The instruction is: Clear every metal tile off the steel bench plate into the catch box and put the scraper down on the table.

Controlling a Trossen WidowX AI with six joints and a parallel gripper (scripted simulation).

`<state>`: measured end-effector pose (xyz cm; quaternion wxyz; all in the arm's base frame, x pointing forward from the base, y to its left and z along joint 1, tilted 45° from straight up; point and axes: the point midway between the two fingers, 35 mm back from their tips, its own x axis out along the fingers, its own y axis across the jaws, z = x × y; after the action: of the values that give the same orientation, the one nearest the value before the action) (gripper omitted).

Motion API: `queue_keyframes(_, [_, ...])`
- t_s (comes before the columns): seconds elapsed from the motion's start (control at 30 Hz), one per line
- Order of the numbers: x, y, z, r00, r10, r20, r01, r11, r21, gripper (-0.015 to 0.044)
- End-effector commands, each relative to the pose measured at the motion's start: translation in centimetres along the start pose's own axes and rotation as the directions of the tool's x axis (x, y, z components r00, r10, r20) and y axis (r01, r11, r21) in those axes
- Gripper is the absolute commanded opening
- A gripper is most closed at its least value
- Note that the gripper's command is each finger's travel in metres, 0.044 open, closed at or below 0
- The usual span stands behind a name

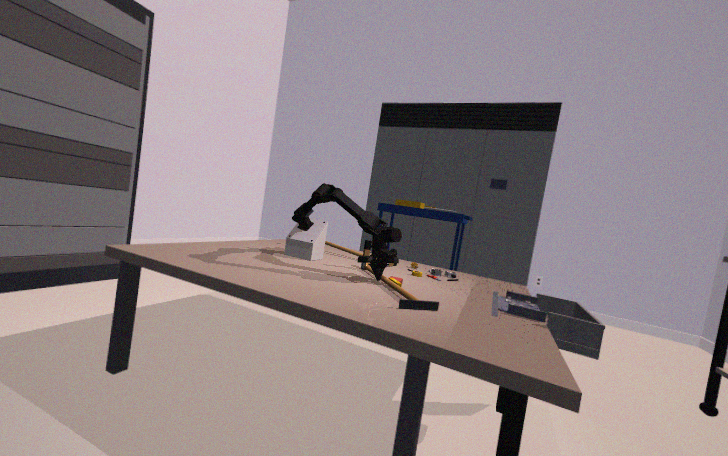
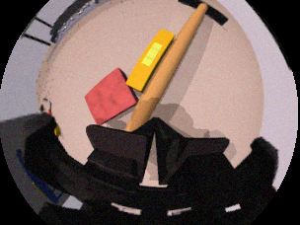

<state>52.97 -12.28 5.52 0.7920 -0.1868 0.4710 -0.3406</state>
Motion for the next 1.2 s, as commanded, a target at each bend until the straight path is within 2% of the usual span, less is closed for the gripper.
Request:
queue_keyframes(0.0, [0.0, 0.5, 0.4, 1.000, 0.003, 0.006, -0.003, 1.000, 0.007, 0.0000])
queue_keyframes(0.77, [0.1, 2.0, 1.0, 1.000, -0.001, 0.003, 0.001, 1.000, 0.002, 0.0000])
queue_keyframes(1.17, [-4.2, 2.1, 2.0, 1.000, 0.002, 0.000, -0.002, 1.000, 0.004, 0.0000])
